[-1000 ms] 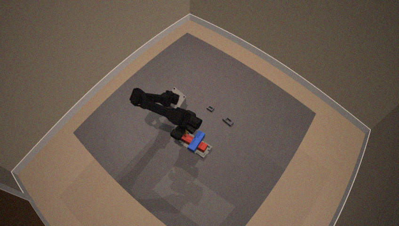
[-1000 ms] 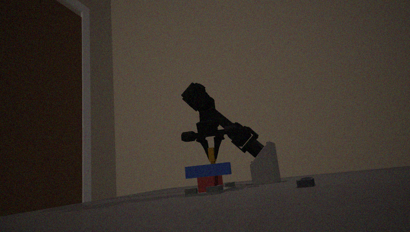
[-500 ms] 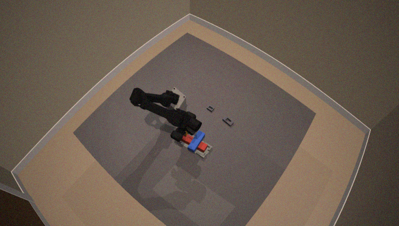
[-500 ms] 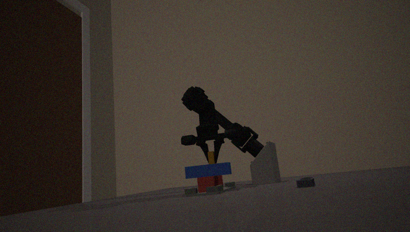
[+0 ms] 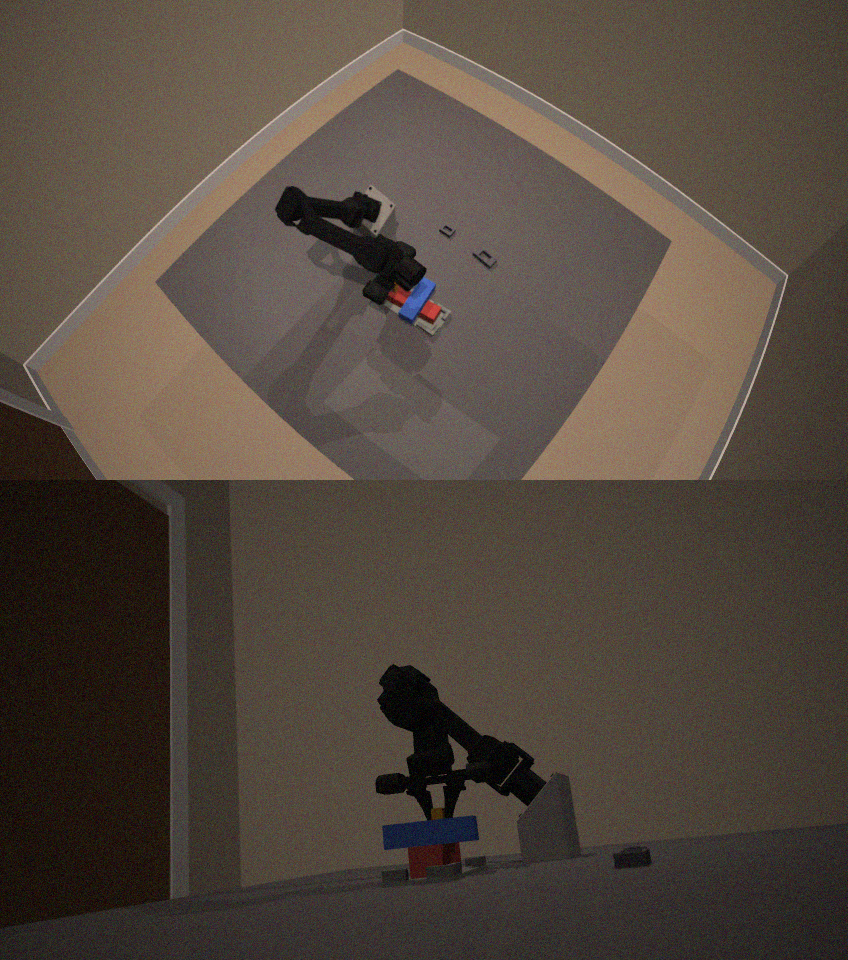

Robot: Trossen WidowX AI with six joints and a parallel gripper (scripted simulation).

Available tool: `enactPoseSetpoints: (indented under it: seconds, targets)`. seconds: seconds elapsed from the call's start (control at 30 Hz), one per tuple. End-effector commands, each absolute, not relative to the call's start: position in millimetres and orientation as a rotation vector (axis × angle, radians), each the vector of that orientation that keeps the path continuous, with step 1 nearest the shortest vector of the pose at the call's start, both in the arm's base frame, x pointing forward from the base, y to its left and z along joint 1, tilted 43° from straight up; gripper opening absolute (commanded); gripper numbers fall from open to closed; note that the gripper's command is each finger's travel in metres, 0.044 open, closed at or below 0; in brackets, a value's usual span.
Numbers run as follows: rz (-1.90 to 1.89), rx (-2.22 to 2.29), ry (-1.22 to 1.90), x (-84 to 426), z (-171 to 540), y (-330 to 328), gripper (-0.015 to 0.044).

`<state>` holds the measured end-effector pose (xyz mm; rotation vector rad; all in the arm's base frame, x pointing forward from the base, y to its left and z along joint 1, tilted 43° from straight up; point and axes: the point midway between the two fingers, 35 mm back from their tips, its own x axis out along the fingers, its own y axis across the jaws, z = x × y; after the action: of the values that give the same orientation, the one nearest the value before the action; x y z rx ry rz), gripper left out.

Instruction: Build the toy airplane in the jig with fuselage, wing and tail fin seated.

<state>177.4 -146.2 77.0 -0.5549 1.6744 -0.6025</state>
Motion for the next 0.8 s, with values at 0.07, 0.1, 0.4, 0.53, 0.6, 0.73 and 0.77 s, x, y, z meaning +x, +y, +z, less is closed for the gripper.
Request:
enactPoseSetpoints:
  seconds: [0.07, 0.1, 0.4, 0.53, 0.6, 0.73, 0.77]
  targets:
    - [-0.601, -0.562, 1.676, 176.7, 74.5, -148.5, 0.0065]
    - [-0.603, -0.555, 1.675, 176.7, 75.6, -147.5, 0.0078]
    - [-0.603, -0.555, 1.675, 176.7, 75.6, -147.5, 0.0000]
    - [-0.603, -0.555, 1.675, 176.7, 75.6, -147.5, 0.0105]
    - [-0.603, -0.555, 1.675, 176.7, 75.6, -147.5, 0.0157]
    - [-0.603, -0.555, 1.675, 176.7, 75.6, -147.5, 0.0260]
    - [-0.603, -0.555, 1.675, 176.7, 75.6, -147.5, 0.0260]
